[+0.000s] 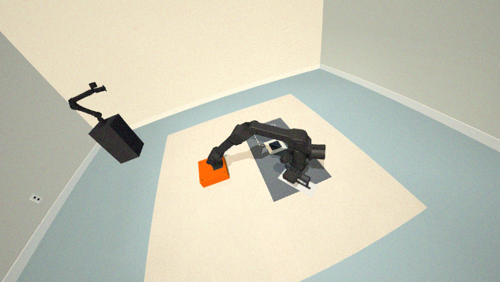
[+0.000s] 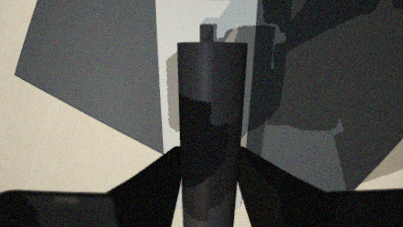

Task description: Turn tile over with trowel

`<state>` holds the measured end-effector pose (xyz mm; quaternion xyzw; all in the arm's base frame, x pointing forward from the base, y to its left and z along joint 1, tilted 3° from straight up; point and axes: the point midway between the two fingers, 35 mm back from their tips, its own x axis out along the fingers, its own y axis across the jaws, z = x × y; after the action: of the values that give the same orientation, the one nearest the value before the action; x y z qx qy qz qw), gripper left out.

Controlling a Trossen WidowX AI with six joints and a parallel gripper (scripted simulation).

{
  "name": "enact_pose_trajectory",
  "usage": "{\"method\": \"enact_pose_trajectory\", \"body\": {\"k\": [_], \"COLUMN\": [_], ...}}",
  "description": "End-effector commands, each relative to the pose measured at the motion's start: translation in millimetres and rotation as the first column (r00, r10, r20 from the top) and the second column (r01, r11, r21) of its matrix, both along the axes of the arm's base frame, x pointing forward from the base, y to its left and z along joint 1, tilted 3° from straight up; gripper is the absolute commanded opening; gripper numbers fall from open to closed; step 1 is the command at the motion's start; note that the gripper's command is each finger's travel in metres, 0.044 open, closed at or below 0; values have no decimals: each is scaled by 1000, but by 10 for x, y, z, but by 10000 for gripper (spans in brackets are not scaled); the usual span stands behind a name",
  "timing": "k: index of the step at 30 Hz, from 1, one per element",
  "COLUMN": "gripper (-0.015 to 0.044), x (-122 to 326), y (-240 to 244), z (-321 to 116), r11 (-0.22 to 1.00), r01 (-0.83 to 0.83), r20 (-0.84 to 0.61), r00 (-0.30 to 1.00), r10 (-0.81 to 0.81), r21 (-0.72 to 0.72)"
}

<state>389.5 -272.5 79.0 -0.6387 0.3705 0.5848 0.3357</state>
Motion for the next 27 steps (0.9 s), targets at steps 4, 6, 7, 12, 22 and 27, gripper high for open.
{"method": "enact_pose_trajectory", "body": {"k": [4,6,7,12,22,27], "gripper": [130,130,130,130,130,130], "x": [2,2,2,2,2,2], "y": [-4,-4,-4,-4,-4,-4], "z": [-4,-4,-4,-4,-3,-3], "r11": [1000,1000,1000,1000,992,965], "r01": [-3,-3,-3,-3,123,263], "r20": [1,1,1,1,11,22], "r00": [1000,1000,1000,1000,992,964], "r10": [3,3,3,3,-123,-263], "r21": [-1,-1,-1,-1,5,13]}}
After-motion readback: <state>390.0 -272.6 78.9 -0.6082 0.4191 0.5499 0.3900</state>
